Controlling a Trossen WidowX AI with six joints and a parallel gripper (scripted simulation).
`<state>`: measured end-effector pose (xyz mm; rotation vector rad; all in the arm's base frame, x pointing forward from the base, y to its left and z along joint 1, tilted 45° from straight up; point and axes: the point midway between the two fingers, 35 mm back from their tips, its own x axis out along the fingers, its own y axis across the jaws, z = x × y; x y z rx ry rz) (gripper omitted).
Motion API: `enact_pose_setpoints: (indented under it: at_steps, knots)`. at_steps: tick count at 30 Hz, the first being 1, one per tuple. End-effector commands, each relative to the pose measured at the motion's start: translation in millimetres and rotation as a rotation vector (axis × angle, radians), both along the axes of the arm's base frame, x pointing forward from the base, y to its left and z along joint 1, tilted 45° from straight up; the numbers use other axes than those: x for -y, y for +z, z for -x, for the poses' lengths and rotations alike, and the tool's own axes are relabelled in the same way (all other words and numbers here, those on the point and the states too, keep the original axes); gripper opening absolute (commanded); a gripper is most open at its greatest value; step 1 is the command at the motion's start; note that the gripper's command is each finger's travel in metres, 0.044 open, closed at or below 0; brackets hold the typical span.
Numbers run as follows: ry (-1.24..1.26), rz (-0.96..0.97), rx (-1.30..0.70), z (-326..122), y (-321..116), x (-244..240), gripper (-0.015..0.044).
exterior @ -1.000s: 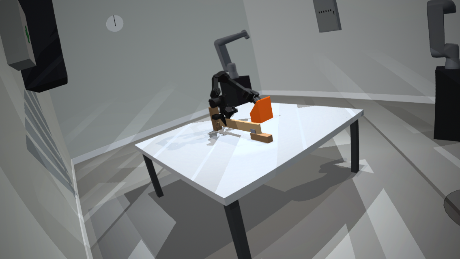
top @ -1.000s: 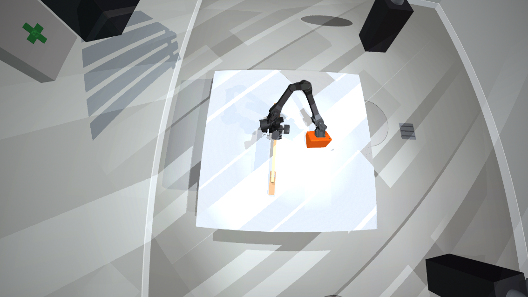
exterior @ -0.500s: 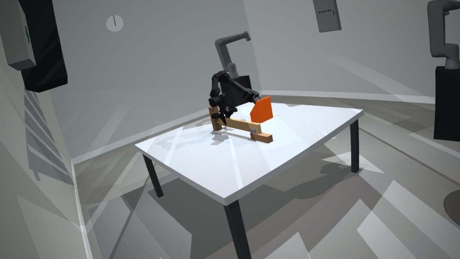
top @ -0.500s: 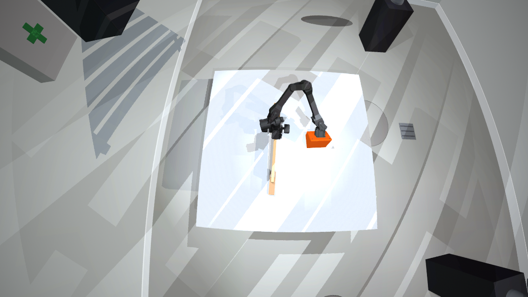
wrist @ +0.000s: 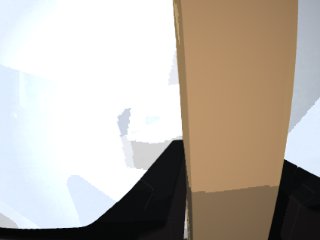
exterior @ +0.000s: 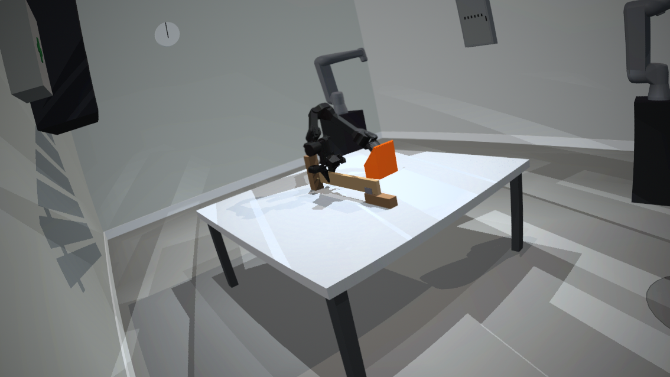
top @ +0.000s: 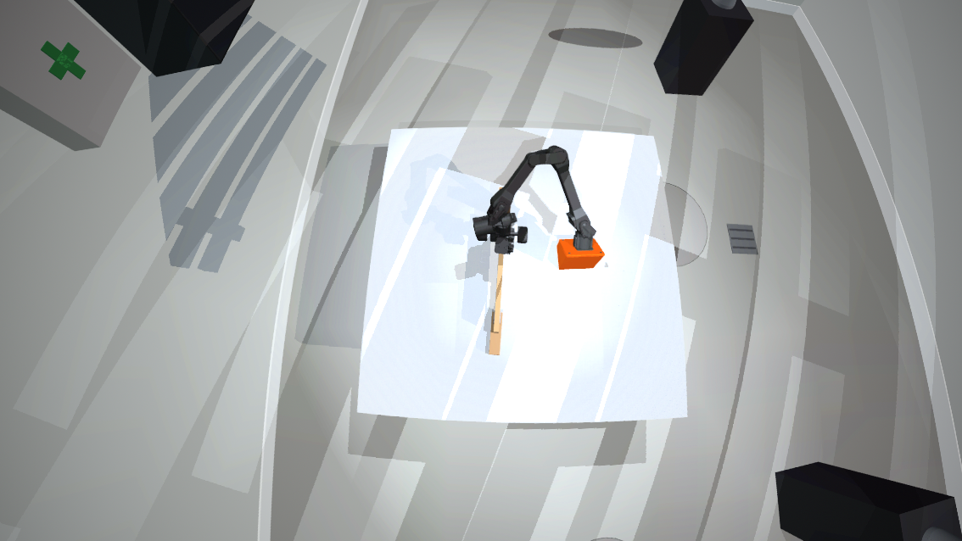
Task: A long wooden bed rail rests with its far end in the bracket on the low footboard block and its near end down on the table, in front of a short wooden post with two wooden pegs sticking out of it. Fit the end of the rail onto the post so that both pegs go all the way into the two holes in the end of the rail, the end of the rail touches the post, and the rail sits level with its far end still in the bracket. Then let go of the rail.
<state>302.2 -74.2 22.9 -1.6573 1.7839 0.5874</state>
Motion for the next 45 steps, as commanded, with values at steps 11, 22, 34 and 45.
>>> enact_pose_setpoints:
  at_steps: [11,22,34,45]
  knots:
    - [0.003,-0.006,0.003,-0.2,-0.6,-1.8,0.0000]
    - [0.003,-0.006,0.003,0.0,-0.9,-1.1,0.0000]
    - [0.003,-0.006,0.003,0.7,2.0,1.1,0.0000]
    - [0.003,-0.006,0.003,1.2,5.0,2.8,0.0000]
